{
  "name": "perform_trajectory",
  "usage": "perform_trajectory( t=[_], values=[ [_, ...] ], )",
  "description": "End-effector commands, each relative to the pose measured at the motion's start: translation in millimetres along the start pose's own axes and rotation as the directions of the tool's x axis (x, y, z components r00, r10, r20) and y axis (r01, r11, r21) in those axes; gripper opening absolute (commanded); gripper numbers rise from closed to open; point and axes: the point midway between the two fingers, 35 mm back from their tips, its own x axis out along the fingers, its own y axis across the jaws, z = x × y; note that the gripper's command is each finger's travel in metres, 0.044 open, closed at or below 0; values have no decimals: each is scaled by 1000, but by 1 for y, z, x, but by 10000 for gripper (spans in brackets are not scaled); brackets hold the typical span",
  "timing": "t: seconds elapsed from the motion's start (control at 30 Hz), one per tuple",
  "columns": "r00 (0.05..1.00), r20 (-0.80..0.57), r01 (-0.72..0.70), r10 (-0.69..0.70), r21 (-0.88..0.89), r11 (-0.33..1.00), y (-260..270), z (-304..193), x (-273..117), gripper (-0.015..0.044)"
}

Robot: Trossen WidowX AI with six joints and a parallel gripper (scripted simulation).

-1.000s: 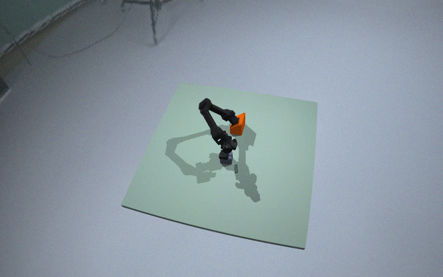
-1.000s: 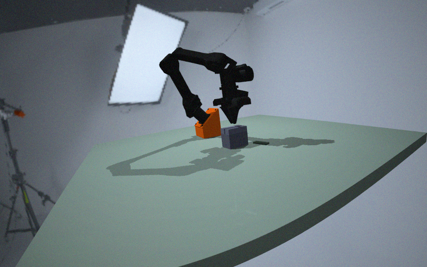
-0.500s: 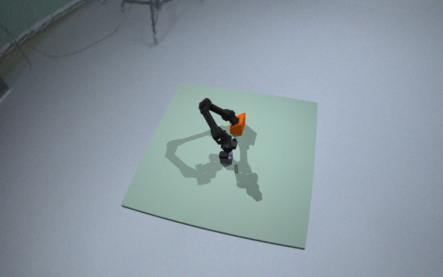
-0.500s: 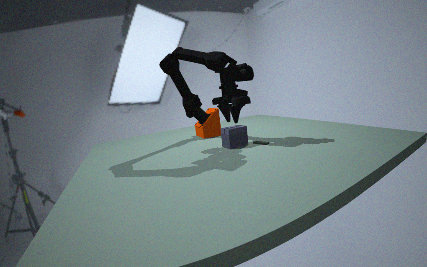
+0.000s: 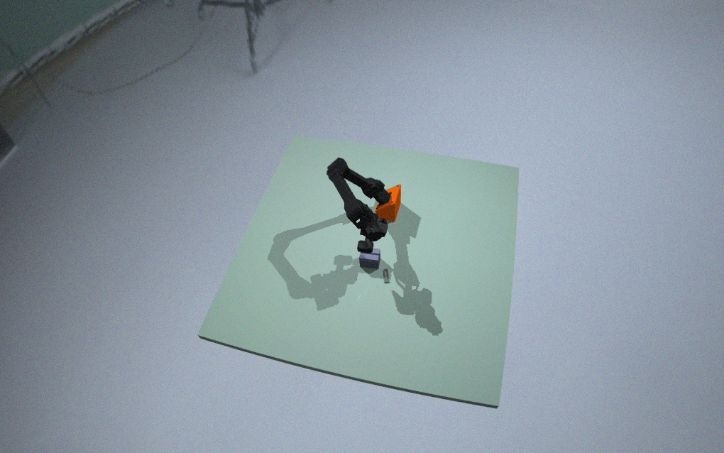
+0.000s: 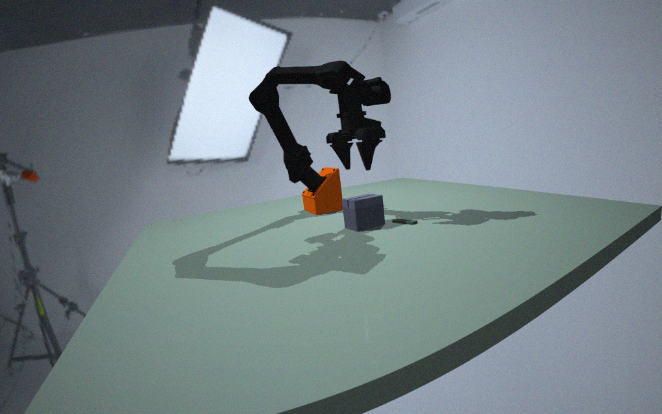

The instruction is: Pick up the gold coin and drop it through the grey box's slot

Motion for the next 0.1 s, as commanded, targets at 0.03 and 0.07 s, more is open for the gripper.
perform_trajectory(
  t=[0.03, 0.07],
  values=[
    [1000, 6, -2, 2, 10, 1000, 0, -1, -6, 440],
    [1000, 6, -2, 2, 10, 1000, 0, -1, -6, 440]
  ],
)
